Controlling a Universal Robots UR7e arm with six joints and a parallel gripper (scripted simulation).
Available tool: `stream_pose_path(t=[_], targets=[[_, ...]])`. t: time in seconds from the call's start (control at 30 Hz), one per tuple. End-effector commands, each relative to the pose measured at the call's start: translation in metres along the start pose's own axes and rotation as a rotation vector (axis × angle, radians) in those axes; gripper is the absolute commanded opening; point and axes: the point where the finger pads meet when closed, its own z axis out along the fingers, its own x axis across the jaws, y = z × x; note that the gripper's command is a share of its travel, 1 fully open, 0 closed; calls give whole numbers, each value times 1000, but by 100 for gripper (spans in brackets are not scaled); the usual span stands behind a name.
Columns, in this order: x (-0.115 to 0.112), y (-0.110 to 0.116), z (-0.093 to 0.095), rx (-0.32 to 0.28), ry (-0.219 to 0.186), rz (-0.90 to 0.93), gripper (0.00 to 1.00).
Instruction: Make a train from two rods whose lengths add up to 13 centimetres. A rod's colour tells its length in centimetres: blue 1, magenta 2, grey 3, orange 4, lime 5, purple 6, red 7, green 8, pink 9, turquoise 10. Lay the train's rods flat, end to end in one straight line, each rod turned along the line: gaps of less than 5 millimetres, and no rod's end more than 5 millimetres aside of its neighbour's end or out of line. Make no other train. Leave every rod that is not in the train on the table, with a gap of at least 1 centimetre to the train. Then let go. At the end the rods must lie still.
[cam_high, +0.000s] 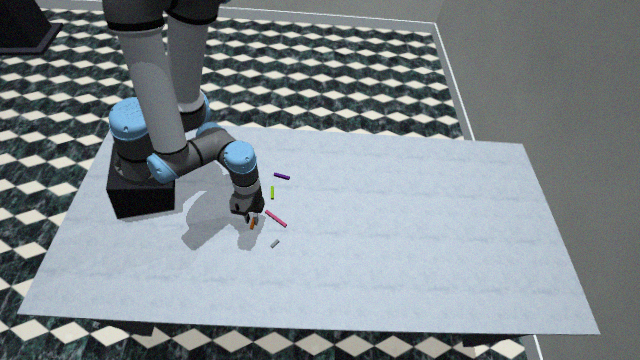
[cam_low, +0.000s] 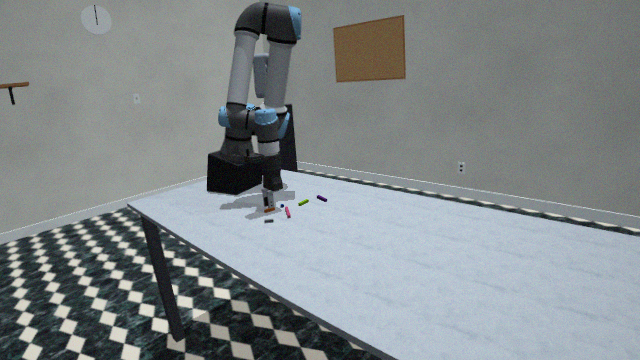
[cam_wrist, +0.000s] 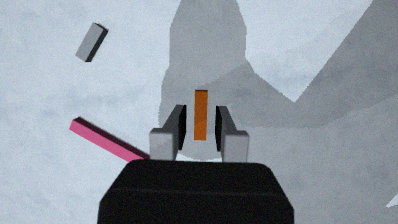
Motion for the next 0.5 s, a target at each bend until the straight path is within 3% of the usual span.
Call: stream_pose_path(t=[0.0,0.47], targets=[[0,0,1,0,-1,0,54],[0,0,13,0,-1,0,54]])
